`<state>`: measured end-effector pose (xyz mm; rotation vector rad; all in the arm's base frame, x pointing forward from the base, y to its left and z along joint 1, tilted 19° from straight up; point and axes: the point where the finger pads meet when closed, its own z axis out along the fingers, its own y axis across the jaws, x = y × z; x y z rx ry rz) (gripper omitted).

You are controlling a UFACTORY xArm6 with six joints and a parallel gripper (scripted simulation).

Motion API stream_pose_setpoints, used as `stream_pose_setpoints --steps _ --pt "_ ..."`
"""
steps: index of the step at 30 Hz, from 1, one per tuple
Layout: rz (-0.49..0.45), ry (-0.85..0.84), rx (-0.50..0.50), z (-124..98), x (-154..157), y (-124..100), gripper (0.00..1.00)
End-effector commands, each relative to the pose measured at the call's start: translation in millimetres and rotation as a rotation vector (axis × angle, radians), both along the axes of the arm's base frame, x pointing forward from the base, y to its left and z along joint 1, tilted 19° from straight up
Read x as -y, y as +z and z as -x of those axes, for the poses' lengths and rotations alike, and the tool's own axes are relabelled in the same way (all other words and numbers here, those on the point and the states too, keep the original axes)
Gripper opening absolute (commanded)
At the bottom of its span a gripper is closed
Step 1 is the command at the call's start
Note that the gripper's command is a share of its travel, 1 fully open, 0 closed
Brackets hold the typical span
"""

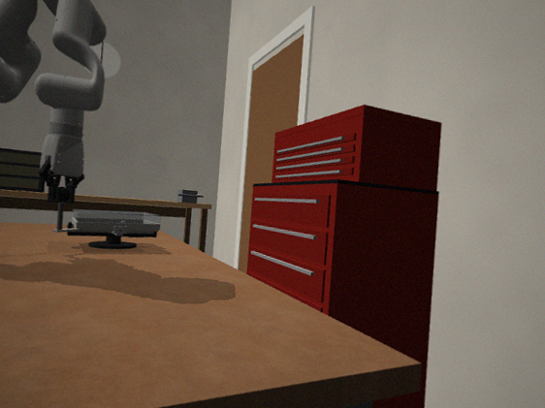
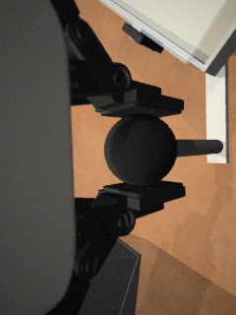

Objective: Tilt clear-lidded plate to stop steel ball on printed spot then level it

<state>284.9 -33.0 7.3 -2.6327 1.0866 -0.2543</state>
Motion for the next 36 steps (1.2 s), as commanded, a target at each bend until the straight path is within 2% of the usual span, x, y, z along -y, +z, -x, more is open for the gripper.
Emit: stream_pose_setpoints --steps 1,36 --pt "0.000 0.001 0.000 -1.6 1.3 0.5 0.00" --pt "0.000 0.001 0.000 0.0 -0.4 0.5 0.00"
